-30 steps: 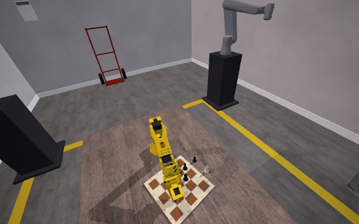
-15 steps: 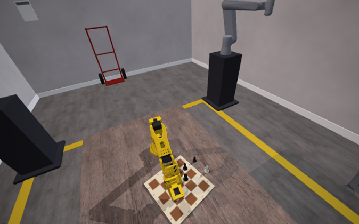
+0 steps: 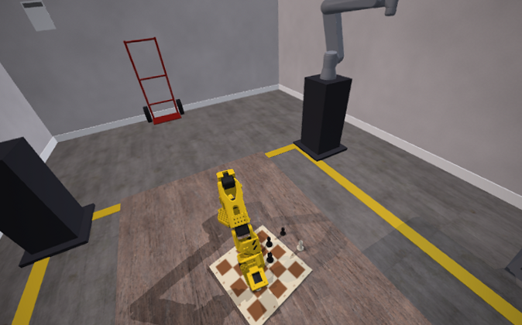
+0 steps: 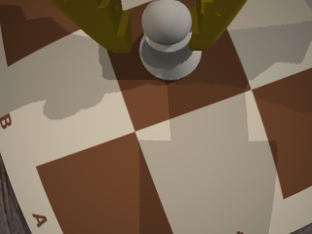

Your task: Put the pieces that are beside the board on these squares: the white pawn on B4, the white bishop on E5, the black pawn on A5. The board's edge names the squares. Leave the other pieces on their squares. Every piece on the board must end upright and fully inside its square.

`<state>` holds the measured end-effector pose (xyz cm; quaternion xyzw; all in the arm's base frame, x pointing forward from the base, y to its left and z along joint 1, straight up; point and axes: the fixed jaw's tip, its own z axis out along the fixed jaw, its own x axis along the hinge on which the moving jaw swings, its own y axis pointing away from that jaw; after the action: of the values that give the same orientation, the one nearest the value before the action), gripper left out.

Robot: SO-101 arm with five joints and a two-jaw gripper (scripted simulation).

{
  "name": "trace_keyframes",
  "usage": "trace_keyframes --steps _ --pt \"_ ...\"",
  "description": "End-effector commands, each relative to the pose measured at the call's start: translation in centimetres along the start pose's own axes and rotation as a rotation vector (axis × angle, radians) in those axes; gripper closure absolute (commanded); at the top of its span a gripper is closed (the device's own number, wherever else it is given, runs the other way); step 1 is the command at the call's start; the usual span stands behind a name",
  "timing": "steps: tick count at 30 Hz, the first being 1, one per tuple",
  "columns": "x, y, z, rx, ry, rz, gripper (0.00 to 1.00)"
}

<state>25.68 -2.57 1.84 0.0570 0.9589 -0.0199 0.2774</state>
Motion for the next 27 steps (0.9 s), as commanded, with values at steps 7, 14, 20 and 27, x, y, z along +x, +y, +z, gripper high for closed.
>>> trace_keyframes --steps 7,14,20,27 --pt "0.0 0.3 -0.8 -0.006 0.014 0.002 0.91" --pt "-0.7 0.3 -1.9 -0.006 0.013 0.002 0.91" --pt "-1.1 0.2 -2.6 -0.006 0.013 0.002 0.91" --pt "-1.7 0.2 -3.6 -0.006 0.013 0.002 0.91"
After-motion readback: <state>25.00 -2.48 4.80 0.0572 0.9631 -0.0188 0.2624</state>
